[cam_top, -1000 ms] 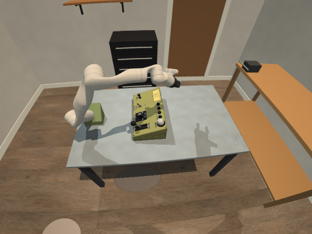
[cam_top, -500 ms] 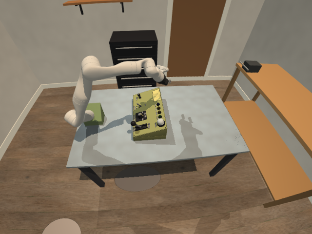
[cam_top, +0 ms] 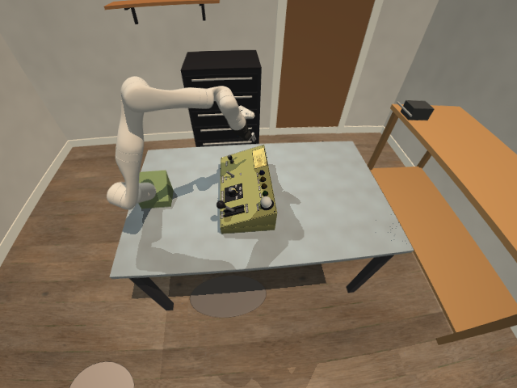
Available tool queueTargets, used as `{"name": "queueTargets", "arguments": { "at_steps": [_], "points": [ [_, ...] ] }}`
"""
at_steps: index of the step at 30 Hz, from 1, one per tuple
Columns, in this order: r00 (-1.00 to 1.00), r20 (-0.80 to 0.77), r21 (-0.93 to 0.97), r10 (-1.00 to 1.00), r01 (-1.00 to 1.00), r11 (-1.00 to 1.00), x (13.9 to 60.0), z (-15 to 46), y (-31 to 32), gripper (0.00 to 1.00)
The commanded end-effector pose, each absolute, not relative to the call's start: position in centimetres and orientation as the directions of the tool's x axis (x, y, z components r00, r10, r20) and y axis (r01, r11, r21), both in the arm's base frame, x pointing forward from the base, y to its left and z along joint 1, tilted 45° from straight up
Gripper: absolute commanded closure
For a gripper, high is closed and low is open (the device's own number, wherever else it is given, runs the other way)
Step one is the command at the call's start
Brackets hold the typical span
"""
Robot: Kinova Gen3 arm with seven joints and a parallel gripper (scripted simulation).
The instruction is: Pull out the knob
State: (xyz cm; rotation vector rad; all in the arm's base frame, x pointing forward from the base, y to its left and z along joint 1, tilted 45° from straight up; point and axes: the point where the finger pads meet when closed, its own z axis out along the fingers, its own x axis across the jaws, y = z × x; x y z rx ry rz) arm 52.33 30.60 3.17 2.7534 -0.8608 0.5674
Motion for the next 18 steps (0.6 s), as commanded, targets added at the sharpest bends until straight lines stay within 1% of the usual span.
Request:
{"name": "queueTargets", "arguments": {
  "at_steps": [1,9,11,18],
  "points": [
    [0.732,0.437,0.115,-0.523,-0.622,-0.774,48.3,1.1,30.7,0.0],
    [0.569,0.562,0.128,-0.6,-0.777,-0.617,40.3,-1.0,27.1,0.0],
    [0.569,0.562,0.128,-0.6,-0.777,-0.617,40.3,-1.0,27.1,0.0],
    [0.415,0.655,0.061,-0.631,-0.862,-0.504,36.1,-0.6,24.3,0.0]
  ]
}}
